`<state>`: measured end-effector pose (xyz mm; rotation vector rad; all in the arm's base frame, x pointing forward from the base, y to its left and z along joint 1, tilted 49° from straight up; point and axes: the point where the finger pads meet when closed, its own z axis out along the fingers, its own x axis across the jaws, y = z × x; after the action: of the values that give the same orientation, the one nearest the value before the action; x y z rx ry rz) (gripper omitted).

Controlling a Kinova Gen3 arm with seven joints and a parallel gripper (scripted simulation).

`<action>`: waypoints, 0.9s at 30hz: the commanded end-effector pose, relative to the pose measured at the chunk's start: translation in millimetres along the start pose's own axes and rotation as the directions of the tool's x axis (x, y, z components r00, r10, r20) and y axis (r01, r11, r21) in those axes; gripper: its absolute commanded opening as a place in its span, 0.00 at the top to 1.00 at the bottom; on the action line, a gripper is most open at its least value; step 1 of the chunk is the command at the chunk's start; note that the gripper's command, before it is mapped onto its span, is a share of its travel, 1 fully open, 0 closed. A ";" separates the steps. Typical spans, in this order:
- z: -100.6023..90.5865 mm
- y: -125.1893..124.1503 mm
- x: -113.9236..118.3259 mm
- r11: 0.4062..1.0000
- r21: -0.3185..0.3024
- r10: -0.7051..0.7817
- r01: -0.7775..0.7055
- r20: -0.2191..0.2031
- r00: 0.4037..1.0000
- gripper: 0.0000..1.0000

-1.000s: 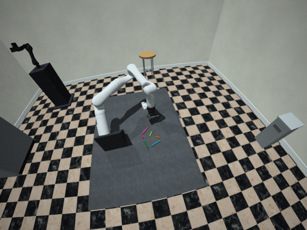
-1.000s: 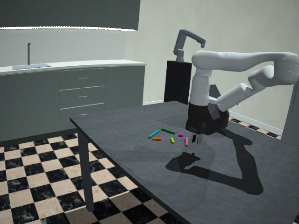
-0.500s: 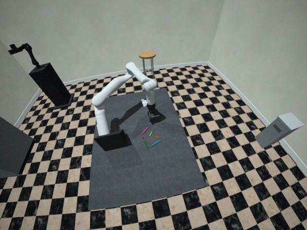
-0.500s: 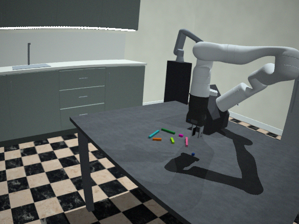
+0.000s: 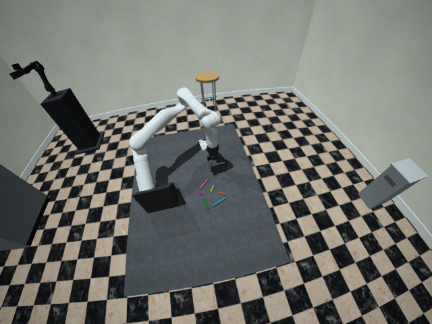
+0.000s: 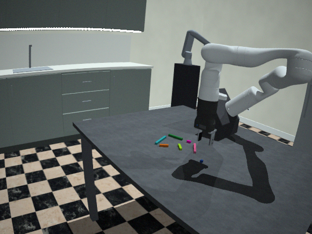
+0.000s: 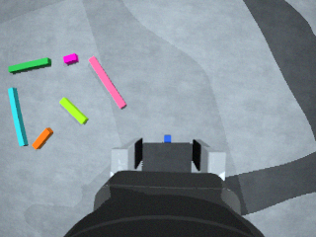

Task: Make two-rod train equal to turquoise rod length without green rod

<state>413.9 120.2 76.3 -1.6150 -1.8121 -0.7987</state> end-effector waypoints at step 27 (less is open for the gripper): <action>1.1 -7.8 -5.6 0.985 0.001 0.170 -0.170 0.000 0.985 0.00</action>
<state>408.2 118.5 72.9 -1.7232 -1.6707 -0.7326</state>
